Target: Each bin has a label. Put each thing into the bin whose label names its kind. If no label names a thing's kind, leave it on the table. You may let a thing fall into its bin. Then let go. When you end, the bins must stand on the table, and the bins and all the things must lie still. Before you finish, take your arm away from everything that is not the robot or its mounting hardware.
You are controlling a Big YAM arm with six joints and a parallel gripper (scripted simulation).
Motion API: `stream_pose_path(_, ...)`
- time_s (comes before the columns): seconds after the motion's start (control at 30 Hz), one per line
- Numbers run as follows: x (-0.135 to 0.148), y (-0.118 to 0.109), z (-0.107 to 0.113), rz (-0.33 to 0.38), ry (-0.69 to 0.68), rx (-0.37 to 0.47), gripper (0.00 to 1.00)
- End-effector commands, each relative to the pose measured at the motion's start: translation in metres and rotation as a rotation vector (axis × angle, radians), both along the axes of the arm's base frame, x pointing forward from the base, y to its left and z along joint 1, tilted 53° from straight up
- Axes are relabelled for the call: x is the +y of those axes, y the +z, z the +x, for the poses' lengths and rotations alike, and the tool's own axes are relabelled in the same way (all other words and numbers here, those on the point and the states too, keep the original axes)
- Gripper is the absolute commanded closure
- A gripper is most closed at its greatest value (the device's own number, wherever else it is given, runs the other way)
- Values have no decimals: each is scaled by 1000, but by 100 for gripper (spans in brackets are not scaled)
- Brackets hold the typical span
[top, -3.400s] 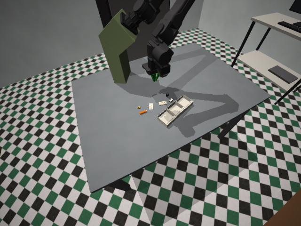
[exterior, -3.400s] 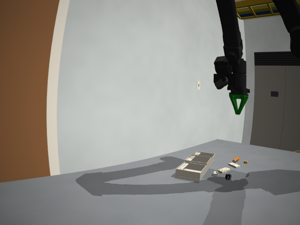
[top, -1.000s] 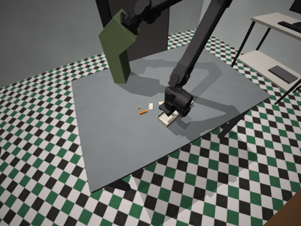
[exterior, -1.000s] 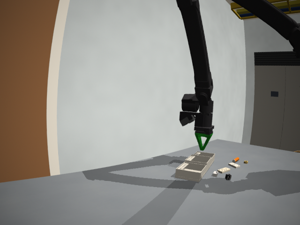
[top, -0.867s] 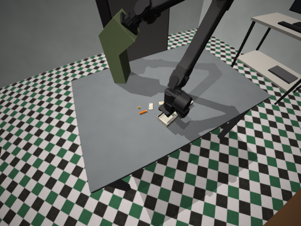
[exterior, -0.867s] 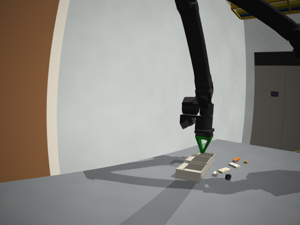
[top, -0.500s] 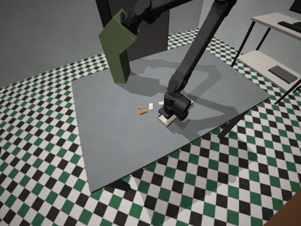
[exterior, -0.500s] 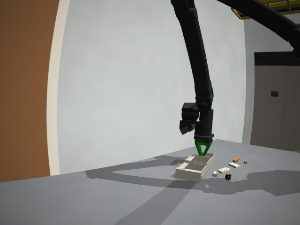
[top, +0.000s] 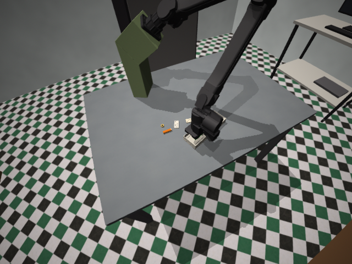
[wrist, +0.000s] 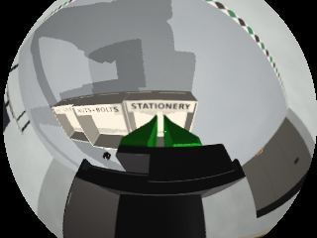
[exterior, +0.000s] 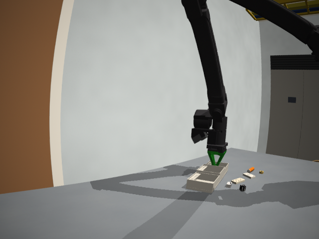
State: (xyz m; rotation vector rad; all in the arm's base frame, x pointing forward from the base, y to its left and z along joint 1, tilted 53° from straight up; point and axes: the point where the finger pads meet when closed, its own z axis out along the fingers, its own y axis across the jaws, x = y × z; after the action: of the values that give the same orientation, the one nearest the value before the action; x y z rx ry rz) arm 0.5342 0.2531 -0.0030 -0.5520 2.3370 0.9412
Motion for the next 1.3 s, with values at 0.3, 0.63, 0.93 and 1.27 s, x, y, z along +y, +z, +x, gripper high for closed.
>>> stream_pose_path(0.3,-6,5,4,5,-15,-6,92)
stream_pose_path(0.63,-6,5,3,5,-15,-6,92)
stream_pose_path(0.93,-7,5,3,5,-15,-6,92)
stream_pose_path(1.27,-11,17,-3,4,-3,-15,92)
